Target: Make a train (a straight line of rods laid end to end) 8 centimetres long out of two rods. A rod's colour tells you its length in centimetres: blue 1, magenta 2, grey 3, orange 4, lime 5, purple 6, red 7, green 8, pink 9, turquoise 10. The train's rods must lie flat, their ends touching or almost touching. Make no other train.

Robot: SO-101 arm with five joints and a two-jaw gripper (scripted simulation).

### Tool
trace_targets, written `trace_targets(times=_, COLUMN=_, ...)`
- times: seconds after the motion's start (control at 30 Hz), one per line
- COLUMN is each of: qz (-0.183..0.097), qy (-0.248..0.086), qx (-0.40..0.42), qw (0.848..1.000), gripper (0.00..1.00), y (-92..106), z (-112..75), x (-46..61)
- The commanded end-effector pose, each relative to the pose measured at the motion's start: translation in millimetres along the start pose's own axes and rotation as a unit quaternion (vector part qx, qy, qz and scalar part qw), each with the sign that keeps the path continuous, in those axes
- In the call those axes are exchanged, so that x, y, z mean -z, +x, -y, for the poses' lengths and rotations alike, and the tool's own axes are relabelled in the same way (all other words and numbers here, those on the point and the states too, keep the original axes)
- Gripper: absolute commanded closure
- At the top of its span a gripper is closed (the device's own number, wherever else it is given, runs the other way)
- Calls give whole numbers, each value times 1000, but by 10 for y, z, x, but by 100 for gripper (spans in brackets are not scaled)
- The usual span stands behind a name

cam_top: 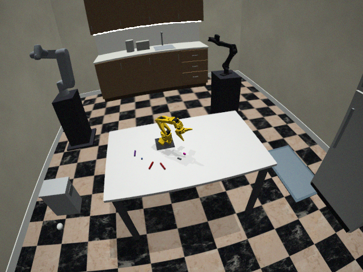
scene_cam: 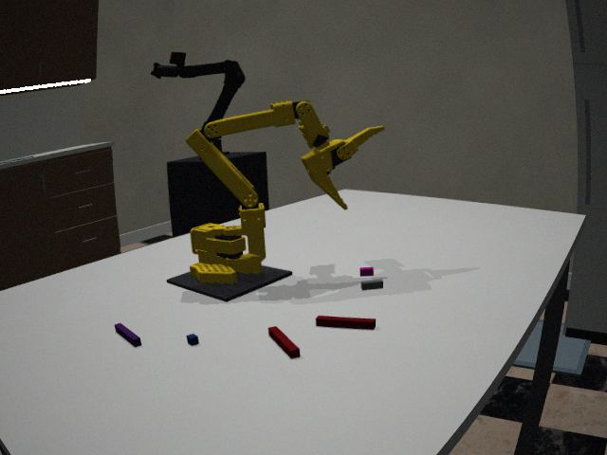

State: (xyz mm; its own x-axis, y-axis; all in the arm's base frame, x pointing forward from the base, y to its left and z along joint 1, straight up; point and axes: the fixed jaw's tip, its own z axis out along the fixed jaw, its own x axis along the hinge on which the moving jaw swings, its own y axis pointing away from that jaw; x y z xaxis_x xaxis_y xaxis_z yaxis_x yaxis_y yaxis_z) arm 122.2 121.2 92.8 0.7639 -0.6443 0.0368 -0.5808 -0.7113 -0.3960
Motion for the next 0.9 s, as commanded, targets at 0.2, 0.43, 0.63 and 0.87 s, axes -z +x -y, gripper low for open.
trace_targets(times=0.2, qz=-3, qy=-5, qx=-20, qw=1000, gripper=0, y=35, z=-14, x=-28)
trace_targets(times=0.43, qz=-7, qy=-11, qx=-40, qw=999, gripper=0, y=71, z=-32, x=-59)
trace_targets(times=0.63, qz=-8, qy=-5, qx=-39, qw=999, gripper=0, y=74, z=-10, x=-35)
trace_targets(times=0.87, qz=-11, qy=-11, qx=-57, qw=998, gripper=0, y=106, z=-28, x=-64)
